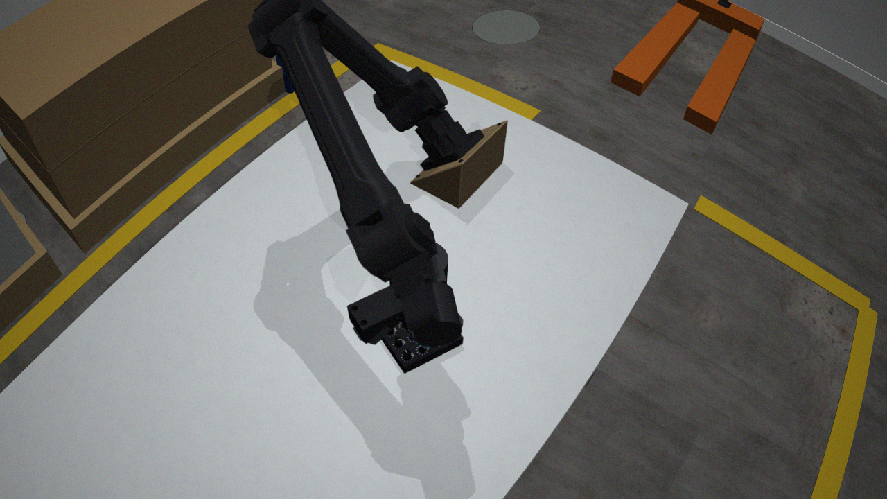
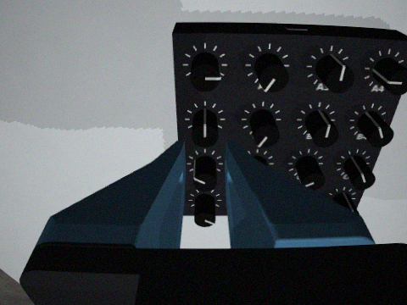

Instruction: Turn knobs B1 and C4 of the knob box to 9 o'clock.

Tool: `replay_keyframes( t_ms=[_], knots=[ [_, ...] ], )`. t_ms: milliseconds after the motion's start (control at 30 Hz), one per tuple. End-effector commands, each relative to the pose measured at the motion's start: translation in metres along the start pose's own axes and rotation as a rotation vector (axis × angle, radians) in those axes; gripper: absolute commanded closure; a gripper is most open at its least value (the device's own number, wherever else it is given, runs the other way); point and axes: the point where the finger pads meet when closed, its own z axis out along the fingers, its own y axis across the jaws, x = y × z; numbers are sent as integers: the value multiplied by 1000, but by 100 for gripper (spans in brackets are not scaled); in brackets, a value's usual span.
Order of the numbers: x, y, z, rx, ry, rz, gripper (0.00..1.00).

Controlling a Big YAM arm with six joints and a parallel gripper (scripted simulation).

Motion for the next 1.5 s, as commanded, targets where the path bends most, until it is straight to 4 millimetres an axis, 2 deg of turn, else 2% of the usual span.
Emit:
replay_keyframes(
  t_ms=[0,867,1000,1200,1300,1333,1467],
  knots=[
    [-5,17,-13,-32,-23,14,82],
    [-5,17,-12,-31,-23,14,82],
    [-5,16,-8,-30,-20,14,82],
    [-2,3,9,-2,0,1,82],
    [-2,3,10,-2,0,1,82],
    [-11,10,3,-18,-6,13,82],
    [-3,4,13,-5,-1,3,82]
  ],
)
